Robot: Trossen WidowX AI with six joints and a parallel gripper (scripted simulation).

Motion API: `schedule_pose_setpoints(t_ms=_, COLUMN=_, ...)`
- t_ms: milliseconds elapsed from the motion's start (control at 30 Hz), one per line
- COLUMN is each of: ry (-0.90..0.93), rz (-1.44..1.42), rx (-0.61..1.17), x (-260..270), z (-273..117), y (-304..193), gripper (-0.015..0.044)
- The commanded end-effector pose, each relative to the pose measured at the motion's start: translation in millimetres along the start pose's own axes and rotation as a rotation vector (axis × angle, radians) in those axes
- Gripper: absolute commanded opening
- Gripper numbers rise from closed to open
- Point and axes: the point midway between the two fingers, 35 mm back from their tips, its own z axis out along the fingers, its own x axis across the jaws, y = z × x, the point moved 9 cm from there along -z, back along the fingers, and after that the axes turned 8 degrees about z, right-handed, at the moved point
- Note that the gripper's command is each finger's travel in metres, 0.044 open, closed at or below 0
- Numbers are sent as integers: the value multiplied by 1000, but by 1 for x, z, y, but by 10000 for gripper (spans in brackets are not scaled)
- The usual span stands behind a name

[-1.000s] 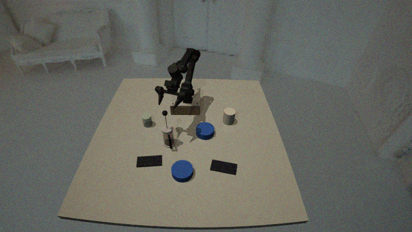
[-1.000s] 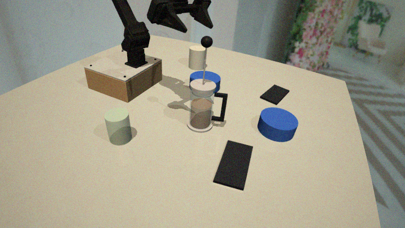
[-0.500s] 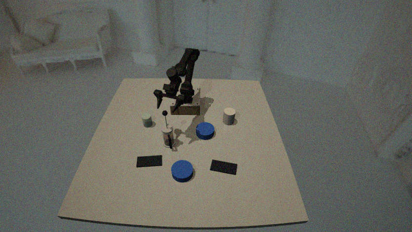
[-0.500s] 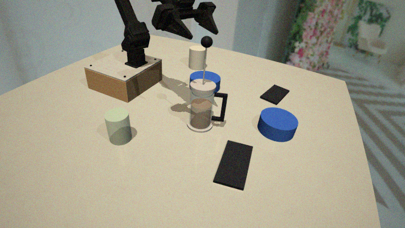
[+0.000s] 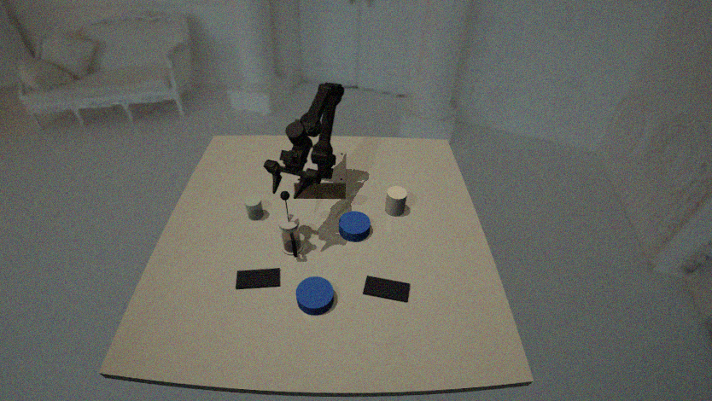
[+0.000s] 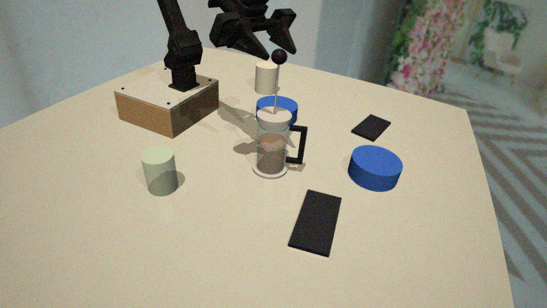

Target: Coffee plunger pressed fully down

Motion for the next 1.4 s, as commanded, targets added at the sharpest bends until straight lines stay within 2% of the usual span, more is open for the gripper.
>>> schedule_pose_setpoints(t_ms=0, ry=2, rz=2, rx=5, x=0, z=1, y=-2, gripper=256)
schedule_pose_setpoints(t_ms=167, ry=2, rz=2, rx=5, x=0, z=1, y=-2, gripper=125)
schedule_pose_setpoints(t_ms=200, ry=2, rz=2, rx=5, x=0, z=1, y=-2, gripper=120)
schedule_pose_setpoints(t_ms=1367, ry=2, rz=2, rx=4, x=-4, z=29, y=-32, gripper=120)
